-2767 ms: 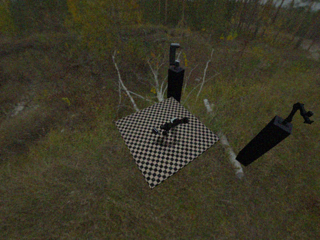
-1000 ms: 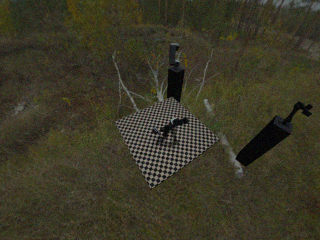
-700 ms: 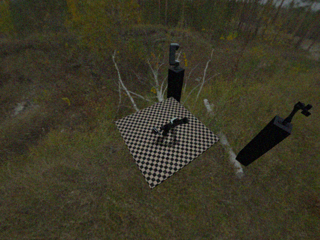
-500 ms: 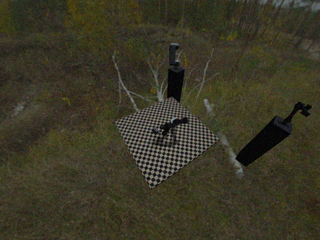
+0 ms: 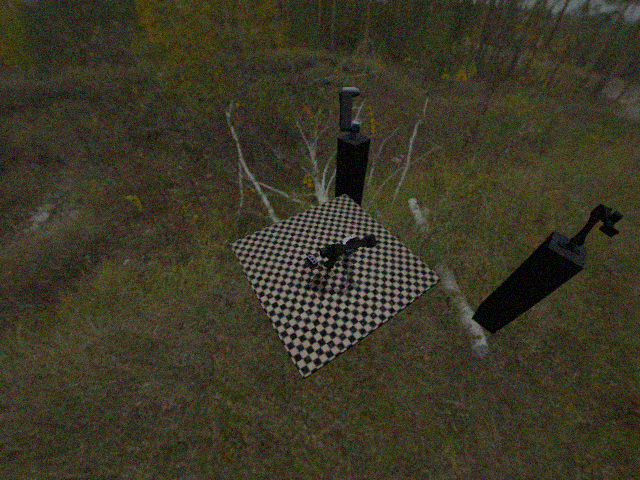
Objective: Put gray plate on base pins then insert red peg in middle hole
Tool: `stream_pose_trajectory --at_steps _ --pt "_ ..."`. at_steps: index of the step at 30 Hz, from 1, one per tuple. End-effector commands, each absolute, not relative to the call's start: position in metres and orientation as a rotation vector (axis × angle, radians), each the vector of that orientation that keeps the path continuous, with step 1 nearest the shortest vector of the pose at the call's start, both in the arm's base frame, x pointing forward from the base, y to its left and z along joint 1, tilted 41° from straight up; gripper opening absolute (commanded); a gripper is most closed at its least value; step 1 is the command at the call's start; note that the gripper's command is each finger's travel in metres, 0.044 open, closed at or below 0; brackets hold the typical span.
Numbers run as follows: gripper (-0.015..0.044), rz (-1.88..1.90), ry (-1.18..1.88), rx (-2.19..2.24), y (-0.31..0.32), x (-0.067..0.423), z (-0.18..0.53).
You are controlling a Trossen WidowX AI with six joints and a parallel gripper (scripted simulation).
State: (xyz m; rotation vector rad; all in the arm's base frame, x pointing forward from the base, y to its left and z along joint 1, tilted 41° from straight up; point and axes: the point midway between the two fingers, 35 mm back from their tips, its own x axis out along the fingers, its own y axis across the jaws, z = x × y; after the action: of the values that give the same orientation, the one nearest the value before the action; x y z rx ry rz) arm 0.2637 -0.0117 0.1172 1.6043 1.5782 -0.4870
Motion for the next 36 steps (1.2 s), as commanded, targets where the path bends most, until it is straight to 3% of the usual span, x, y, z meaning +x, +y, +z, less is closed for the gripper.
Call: stream_pose_trajectory --at_steps 1,36 --pt "0.0 -0.491 1.58 1.601 -0.02 0.27 0.112" --pt "0.0 -0.492 1.581 1.586 -0.102 0.308 0.056"
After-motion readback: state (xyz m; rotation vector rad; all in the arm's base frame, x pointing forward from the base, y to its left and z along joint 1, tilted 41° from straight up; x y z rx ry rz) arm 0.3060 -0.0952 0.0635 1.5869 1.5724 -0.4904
